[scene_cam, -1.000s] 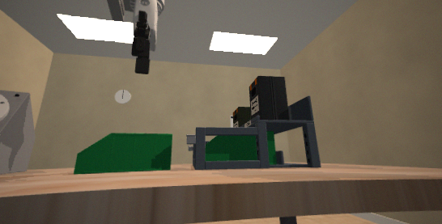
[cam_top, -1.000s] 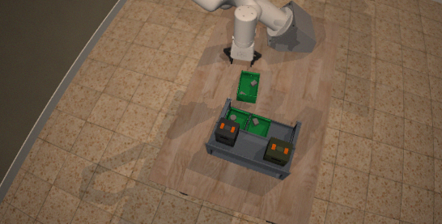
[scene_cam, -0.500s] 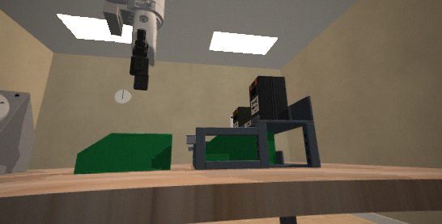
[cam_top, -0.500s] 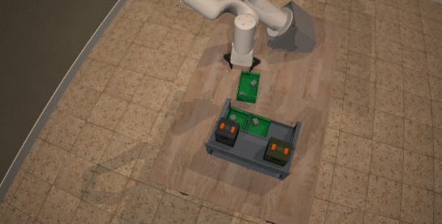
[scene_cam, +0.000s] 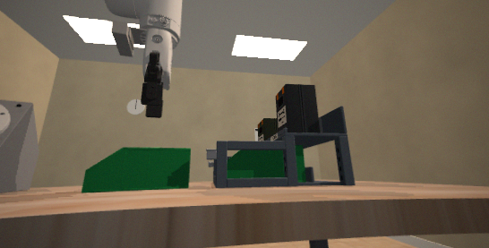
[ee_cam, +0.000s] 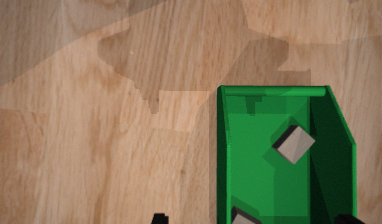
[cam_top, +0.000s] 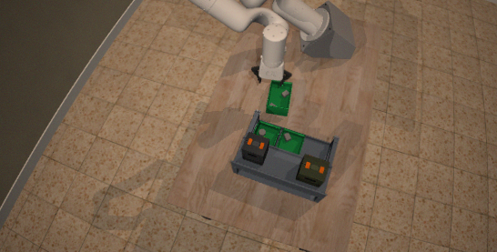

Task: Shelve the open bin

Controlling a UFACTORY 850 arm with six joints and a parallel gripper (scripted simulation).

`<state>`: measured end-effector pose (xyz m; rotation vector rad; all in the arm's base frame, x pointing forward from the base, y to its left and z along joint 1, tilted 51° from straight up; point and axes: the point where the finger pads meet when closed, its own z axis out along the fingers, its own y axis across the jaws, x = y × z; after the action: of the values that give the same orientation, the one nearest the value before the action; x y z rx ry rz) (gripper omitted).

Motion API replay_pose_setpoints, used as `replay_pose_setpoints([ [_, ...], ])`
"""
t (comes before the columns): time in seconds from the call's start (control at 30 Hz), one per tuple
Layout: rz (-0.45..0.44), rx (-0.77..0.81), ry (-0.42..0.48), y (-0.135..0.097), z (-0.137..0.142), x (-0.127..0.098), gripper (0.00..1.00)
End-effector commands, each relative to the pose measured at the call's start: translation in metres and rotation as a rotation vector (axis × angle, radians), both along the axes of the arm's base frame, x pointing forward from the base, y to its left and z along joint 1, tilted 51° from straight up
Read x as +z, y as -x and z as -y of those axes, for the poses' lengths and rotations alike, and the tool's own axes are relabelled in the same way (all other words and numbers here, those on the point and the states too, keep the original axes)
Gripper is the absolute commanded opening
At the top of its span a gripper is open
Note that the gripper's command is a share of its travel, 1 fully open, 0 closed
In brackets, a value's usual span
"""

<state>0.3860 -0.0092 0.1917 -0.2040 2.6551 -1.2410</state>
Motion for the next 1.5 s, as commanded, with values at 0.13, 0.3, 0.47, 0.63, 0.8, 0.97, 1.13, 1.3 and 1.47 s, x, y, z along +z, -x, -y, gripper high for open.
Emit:
replay_pose_setpoints([
  [0.13, 0.001, 0.001, 0.0, 0.0018, -0.0071, 0.006, 1.0],
  [0.3, 0.001, 0.001, 0.0, 0.0018, -0.0071, 0.006, 1.0],
  [0.47, 0.001, 0.001, 0.0, 0.0018, -0.0071, 0.006, 1.0],
  [0.63, 0.001, 0.001, 0.0, 0.0028, -0.0102, 0.0086, 1.0],
  [0.8, 0.001, 0.001, 0.0, 0.0031, -0.011, 0.0092, 1.0],
  [0.97, 0.001, 0.001, 0.0, 0.0031, -0.011, 0.0092, 1.0],
  [1.13, 0.001, 0.001, 0.0, 0.0033, -0.0118, 0.0099, 1.0],
  [1.3, 0.001, 0.001, 0.0, 0.0037, -0.013, 0.0109, 1.0],
  [1.47, 0.001, 0.001, 0.0, 0.0037, -0.013, 0.0109, 1.0],
])
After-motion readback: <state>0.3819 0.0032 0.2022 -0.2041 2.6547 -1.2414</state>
